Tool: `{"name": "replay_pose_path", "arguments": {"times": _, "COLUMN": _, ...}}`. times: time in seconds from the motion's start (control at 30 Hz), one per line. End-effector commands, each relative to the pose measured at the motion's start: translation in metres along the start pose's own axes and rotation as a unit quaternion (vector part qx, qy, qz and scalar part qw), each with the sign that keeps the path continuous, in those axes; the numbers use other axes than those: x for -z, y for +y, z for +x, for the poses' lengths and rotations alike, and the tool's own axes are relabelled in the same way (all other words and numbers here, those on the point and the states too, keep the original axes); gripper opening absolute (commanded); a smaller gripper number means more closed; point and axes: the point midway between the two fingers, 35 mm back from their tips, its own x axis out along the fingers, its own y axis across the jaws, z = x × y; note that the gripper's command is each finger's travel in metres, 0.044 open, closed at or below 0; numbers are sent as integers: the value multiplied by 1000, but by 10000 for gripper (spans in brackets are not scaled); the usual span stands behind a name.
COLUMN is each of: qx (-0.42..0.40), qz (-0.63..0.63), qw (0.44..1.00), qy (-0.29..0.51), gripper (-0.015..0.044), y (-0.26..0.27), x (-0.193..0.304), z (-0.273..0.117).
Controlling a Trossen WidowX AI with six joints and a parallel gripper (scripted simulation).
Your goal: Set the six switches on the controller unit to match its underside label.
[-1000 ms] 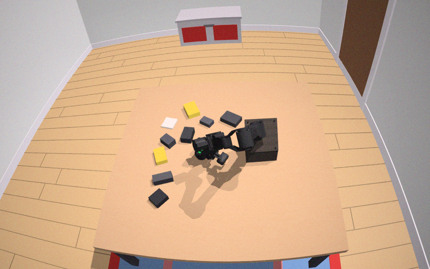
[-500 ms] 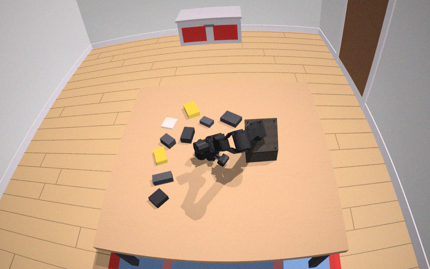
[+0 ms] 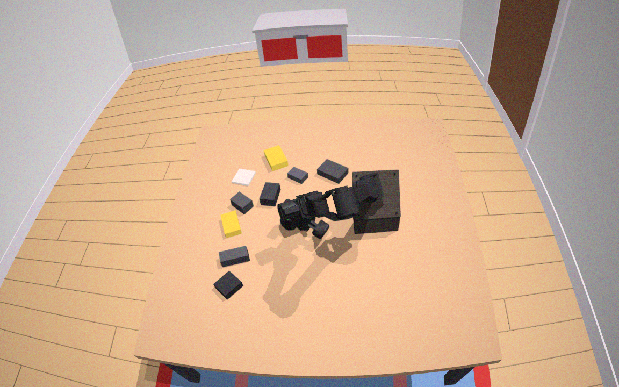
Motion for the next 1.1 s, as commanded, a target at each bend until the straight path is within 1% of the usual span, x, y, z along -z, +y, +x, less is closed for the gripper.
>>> {"name": "replay_pose_path", "arguments": {"times": 0.0, "qx": 0, "qz": -4, "qw": 1000, "qy": 3, "gripper": 0, "y": 3, "x": 3, "z": 1}}
{"name": "replay_pose_path", "arguments": {"times": 0.8, "qx": -1, "qz": -4, "qw": 1000, "qy": 3, "gripper": 0, "y": 17, "x": 4, "z": 5}}
{"name": "replay_pose_path", "arguments": {"times": 0.87, "qx": 7, "qz": 1, "qw": 1000, "qy": -1, "gripper": 0, "y": 9, "x": 0, "z": -2}}
{"name": "replay_pose_path", "arguments": {"times": 1.0, "qx": 1, "qz": -3, "qw": 1000, "qy": 1, "gripper": 0, "y": 11, "x": 2, "z": -39}}
{"name": "replay_pose_path", "arguments": {"times": 1.07, "qx": -1, "qz": -4, "qw": 1000, "qy": 2, "gripper": 0, "y": 11, "x": 2, "z": -51}}
